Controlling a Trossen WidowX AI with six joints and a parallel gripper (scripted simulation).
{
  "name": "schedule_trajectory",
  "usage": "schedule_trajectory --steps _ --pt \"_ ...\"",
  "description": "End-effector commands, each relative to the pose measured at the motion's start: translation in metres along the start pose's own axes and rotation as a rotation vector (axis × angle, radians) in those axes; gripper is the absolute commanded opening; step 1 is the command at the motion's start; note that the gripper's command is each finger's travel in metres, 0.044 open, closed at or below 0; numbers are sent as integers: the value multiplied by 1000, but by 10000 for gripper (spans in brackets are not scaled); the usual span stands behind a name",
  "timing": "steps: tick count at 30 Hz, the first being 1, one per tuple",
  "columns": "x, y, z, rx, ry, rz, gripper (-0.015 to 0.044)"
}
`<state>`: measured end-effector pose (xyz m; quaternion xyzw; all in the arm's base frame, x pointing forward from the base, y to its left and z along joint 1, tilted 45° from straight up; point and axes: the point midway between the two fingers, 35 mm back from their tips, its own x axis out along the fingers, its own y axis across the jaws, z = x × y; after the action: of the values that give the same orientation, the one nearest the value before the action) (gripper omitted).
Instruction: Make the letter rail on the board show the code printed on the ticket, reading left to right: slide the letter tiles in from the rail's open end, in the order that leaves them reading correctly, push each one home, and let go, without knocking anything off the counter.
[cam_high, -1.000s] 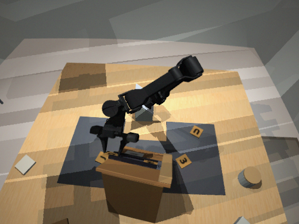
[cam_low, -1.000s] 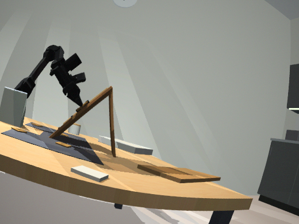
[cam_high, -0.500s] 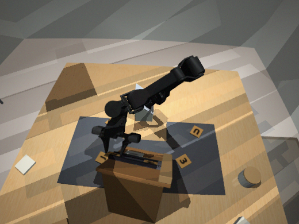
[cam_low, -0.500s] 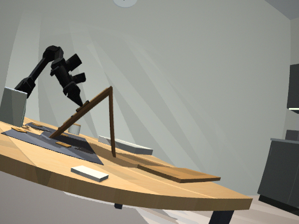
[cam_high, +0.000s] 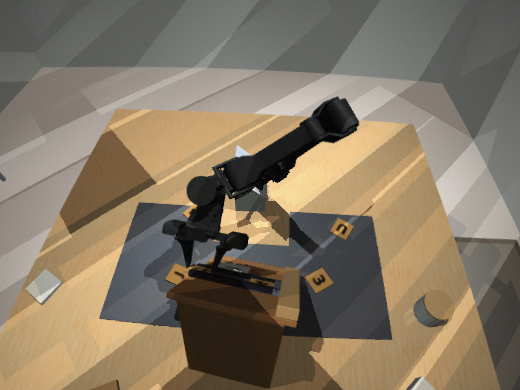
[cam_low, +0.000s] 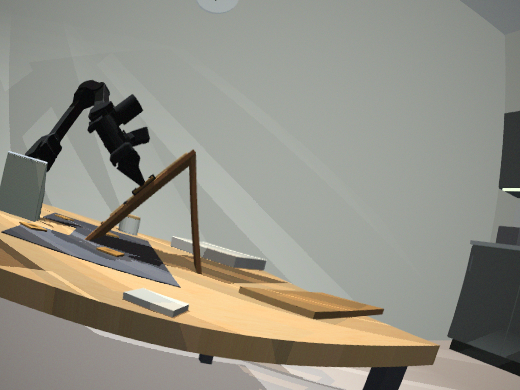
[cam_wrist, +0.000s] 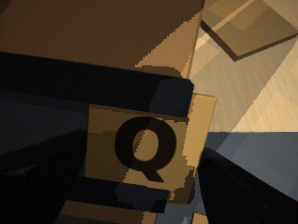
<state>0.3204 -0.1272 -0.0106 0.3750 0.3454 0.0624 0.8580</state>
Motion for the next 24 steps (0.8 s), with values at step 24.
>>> schedule_trajectory --steps 24 --pt "0 13 1 -3 -6 -2 0"
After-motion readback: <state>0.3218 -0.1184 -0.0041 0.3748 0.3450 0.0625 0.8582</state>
